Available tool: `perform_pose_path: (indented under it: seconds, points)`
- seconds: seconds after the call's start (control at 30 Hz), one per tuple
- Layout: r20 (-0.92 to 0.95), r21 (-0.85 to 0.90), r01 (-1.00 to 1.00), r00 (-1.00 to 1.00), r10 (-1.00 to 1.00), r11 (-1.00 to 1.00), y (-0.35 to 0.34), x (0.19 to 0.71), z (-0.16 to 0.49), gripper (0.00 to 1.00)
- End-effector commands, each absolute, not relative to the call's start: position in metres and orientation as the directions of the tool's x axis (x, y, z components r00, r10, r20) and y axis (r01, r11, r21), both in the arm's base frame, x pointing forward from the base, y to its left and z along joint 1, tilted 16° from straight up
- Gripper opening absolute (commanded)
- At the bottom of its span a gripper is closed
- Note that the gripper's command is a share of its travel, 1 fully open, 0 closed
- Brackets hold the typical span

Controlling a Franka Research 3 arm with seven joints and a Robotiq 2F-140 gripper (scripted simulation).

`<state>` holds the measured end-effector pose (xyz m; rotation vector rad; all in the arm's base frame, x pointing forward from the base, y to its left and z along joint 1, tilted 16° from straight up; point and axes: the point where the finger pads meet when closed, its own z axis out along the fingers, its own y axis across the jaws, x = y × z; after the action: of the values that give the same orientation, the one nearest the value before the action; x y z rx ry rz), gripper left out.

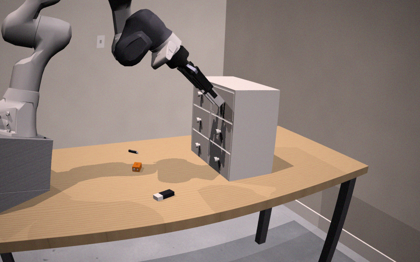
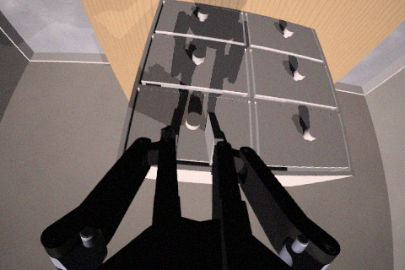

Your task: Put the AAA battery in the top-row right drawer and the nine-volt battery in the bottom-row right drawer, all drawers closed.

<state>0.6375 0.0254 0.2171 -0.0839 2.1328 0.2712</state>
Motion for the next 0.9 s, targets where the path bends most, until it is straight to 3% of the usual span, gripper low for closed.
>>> perform_pose_path:
  seconds: [0.0,0.47,0.5,0.87]
  points:
    - [-0.834,0.163,-0.163,-0.549,0.047,0.973,0.0248,0.6379,0.216,0.2]
    - [-0.834,0.163,-0.163,-0.549,0.047,0.973,0.0248,0.6379,0.216,0.2]
    - [-0.834,0.163,-0.163,-0.549,0.047,0.973,0.0248,0.6379,0.216,0.08]
    - [-0.834,0.163,-0.163,-0.549,0.047,0.973,0.0248,0.6379,0.216,0.08]
